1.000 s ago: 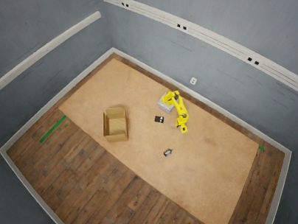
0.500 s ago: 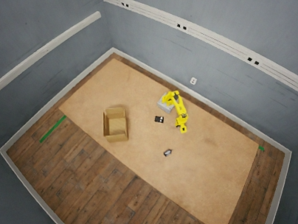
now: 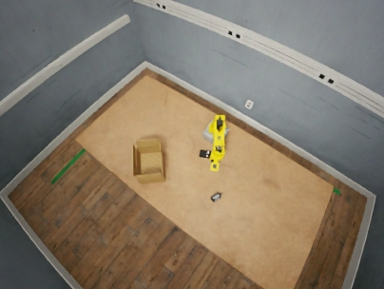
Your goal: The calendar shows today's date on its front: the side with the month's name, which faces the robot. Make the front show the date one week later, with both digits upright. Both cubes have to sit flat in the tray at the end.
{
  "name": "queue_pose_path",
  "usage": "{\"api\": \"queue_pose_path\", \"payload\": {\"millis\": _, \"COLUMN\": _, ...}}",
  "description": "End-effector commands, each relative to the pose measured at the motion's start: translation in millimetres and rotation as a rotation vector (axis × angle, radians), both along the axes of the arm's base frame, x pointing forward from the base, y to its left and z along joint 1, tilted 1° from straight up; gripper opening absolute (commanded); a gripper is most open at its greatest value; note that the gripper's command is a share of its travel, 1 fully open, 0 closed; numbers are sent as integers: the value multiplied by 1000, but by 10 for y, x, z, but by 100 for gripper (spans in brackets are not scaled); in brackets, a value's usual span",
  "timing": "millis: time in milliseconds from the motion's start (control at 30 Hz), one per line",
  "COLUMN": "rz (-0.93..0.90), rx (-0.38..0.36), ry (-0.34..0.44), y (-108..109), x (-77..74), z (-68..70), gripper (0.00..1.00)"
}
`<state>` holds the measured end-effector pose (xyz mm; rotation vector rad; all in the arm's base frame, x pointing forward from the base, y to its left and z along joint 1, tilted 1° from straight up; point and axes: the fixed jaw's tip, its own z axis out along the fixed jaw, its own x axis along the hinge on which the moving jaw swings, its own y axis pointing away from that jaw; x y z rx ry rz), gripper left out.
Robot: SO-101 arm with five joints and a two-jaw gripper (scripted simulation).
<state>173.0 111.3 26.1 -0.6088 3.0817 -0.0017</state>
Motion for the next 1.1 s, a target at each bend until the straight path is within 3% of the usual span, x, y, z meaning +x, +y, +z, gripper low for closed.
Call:
{"api": "queue_pose_path", "payload": {"millis": 0, "rz": -143, "rx": 9, "ry": -16, "y": -278, "x": 131, "z": 22, "gripper": 0}}
{"api": "queue_pose_path", "payload": {"millis": 133, "rz": -215, "rx": 9, "ry": -17, "y": -421, "x": 162, "z": 21, "gripper": 0}}
{"api": "queue_pose_path", "payload": {"millis": 533, "rz": -269, "rx": 9, "ry": -18, "y": -528, "x": 179, "z": 22, "gripper": 0}}
{"api": "queue_pose_path", "payload": {"millis": 833, "rz": -579, "rx": 6, "ry": -21, "y": -1129, "x": 164, "z": 27, "gripper": 0}}
{"api": "queue_pose_path", "payload": {"millis": 900, "rz": -579, "rx": 6, "ry": -21, "y": -1129, "x": 164, "z": 27, "gripper": 0}}
{"api": "queue_pose_path", "payload": {"millis": 1067, "rz": -782, "rx": 4, "ry": -24, "y": -1492, "x": 55, "z": 26, "gripper": 0}}
